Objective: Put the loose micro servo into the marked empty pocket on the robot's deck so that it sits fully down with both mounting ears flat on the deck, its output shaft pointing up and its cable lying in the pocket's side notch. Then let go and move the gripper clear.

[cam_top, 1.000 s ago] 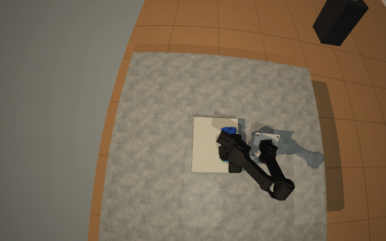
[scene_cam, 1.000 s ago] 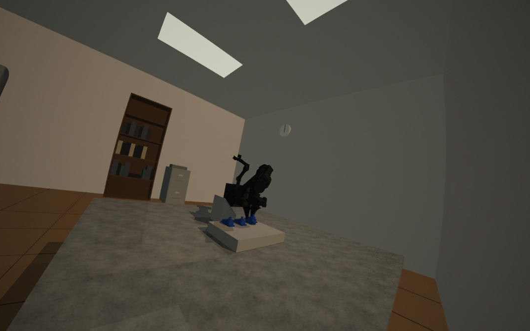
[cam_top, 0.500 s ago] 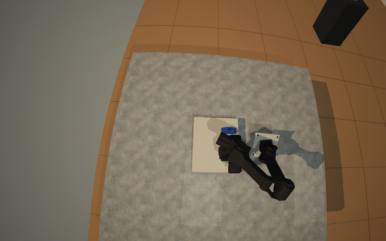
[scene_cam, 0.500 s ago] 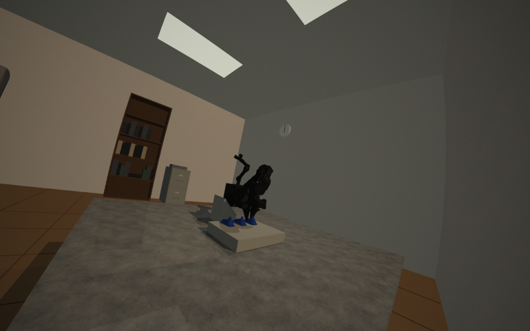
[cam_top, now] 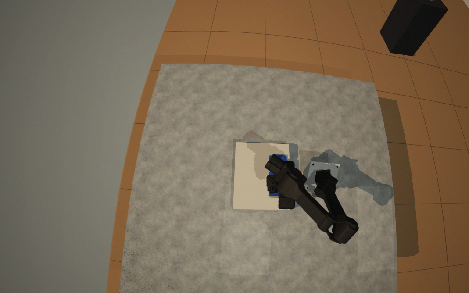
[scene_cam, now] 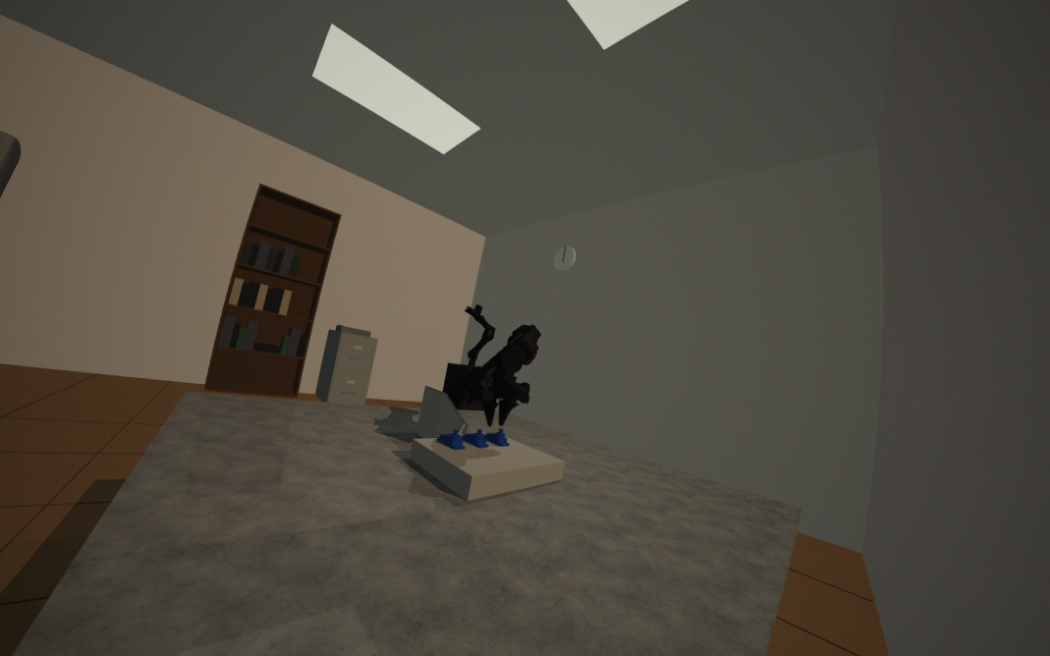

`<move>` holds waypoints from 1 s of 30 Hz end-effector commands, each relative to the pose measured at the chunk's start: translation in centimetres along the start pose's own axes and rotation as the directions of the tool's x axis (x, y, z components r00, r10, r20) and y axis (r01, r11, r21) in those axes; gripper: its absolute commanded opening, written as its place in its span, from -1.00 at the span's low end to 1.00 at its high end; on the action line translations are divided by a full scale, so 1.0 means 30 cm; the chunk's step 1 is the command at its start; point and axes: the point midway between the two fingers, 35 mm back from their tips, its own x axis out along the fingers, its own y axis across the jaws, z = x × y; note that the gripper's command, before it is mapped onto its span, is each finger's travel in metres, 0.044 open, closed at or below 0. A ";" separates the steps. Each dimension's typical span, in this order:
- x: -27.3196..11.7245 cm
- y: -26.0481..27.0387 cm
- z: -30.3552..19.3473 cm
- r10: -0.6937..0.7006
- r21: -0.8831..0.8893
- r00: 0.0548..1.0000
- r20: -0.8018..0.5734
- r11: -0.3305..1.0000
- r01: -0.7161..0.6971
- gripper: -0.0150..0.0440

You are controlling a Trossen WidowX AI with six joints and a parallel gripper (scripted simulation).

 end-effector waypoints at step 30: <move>-0.352 0.001 0.352 0.010 0.119 1.000 -0.005 0.993 -0.009 1.00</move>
